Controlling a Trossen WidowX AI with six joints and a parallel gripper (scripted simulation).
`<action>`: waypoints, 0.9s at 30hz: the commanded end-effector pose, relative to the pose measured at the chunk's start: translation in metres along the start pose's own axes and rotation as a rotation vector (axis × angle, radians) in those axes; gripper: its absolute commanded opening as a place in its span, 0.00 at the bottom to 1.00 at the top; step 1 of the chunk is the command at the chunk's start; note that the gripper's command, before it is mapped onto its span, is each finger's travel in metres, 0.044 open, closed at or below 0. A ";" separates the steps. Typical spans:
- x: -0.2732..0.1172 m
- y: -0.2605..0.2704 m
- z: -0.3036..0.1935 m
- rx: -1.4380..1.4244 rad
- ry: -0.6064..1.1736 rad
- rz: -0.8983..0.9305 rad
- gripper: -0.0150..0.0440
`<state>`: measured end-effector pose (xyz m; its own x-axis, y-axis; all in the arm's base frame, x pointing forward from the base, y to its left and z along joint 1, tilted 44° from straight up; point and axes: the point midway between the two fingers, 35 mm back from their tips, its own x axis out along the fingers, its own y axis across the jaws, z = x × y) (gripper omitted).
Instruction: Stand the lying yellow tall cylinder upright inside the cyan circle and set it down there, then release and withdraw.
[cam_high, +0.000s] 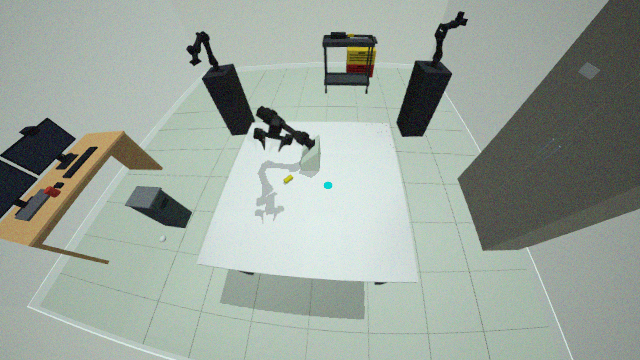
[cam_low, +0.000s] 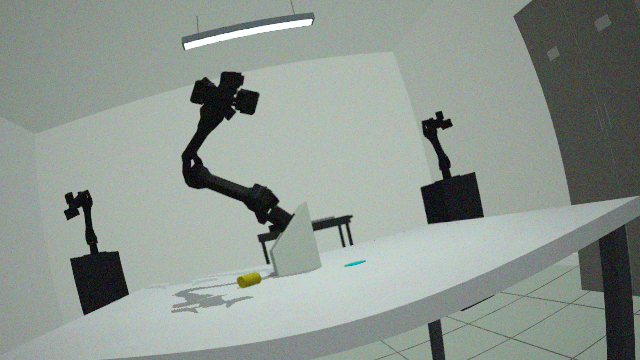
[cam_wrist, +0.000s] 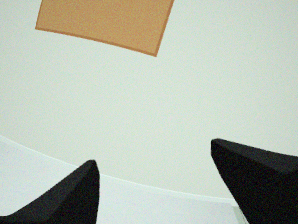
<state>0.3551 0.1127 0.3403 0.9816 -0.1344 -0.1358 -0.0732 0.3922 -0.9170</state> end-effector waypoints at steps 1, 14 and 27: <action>0.022 0.027 -0.070 0.192 0.256 0.074 0.78; -0.007 0.078 -0.253 0.741 1.009 -0.029 0.78; -0.078 0.097 -0.335 1.012 1.483 -0.329 0.78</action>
<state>0.2211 -0.1401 0.1388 -0.0175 -0.6954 -0.7184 0.7174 0.4918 -0.4935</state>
